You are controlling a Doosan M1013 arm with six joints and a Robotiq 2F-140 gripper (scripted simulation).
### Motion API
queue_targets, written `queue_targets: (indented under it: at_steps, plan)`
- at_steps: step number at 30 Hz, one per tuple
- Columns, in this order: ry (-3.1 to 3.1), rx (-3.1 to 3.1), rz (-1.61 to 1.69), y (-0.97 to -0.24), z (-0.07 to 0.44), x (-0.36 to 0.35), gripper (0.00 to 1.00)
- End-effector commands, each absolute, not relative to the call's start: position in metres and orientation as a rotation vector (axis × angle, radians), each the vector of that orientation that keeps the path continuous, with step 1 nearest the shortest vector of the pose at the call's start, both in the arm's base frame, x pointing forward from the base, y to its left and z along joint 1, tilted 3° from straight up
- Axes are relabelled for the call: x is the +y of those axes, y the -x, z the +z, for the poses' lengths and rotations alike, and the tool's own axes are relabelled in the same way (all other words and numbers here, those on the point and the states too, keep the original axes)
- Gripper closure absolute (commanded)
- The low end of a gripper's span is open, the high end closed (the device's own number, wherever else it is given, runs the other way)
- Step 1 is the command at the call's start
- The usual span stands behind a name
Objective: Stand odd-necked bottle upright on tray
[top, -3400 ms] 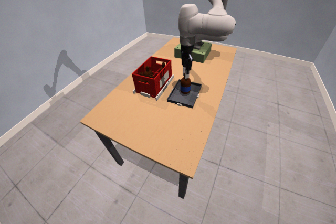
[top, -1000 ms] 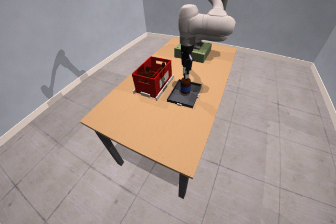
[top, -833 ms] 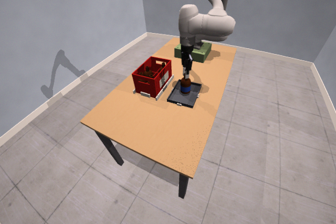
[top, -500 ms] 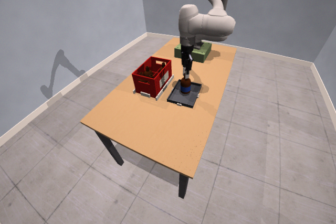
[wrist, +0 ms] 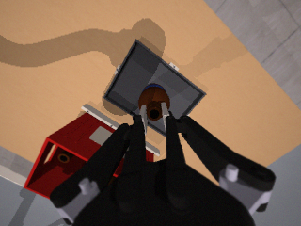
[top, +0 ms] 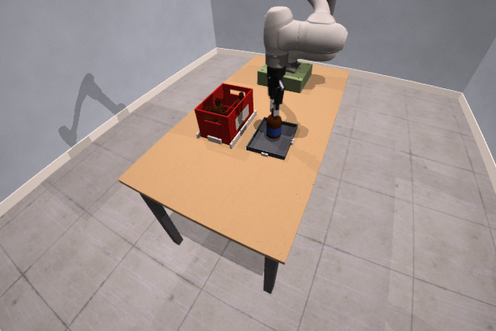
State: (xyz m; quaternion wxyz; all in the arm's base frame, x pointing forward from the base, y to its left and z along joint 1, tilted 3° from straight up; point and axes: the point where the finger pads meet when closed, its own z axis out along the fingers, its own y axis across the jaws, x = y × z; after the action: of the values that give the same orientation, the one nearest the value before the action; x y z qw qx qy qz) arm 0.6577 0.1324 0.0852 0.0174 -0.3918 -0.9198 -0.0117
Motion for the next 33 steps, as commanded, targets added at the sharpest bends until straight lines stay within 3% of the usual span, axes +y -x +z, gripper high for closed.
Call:
queue_targets:
  at_steps: [1, 33]
  plan:
    - [1.215, -2.856, -0.043, -0.6563, 0.0829, 0.1364, 1.0]
    - [1.215, -2.856, -0.043, -0.6563, 0.0769, 0.1366, 1.0]
